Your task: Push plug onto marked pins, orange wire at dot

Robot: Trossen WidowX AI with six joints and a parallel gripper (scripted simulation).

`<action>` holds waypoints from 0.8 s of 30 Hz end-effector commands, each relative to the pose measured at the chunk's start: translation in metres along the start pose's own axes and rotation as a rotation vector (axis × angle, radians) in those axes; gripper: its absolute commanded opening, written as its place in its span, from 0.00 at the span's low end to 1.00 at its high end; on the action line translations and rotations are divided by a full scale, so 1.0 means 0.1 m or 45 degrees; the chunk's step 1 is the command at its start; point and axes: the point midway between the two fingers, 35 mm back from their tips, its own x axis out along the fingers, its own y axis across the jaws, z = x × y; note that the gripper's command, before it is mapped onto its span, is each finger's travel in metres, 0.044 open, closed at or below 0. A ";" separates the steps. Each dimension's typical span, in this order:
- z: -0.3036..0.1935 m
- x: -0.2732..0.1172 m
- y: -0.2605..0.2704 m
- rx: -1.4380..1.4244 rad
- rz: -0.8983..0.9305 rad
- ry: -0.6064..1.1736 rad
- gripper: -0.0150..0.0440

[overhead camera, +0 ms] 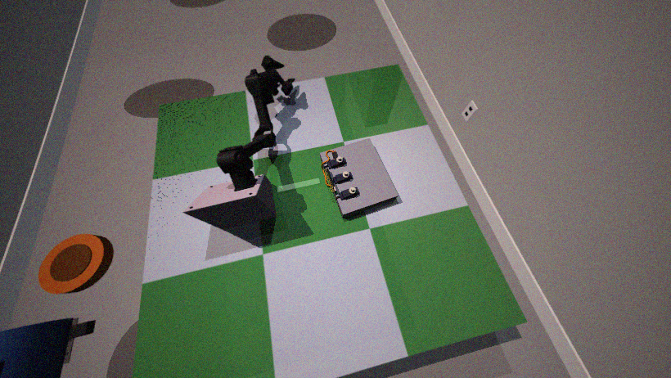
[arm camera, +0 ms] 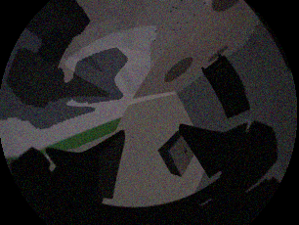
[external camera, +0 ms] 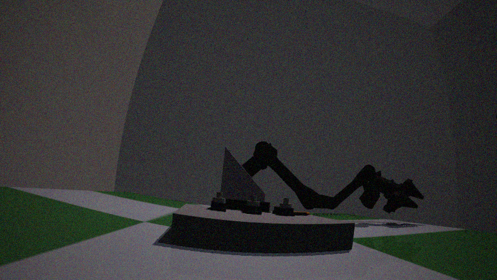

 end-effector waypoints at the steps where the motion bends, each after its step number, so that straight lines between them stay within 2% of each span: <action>1: 0.00 0.00 -0.01 0.001 -0.003 0.000 0.89; 11: -0.02 -0.24 -0.40 0.035 -0.134 -0.012 0.45; 24: -0.20 -0.75 -1.06 0.123 -0.375 -0.003 0.45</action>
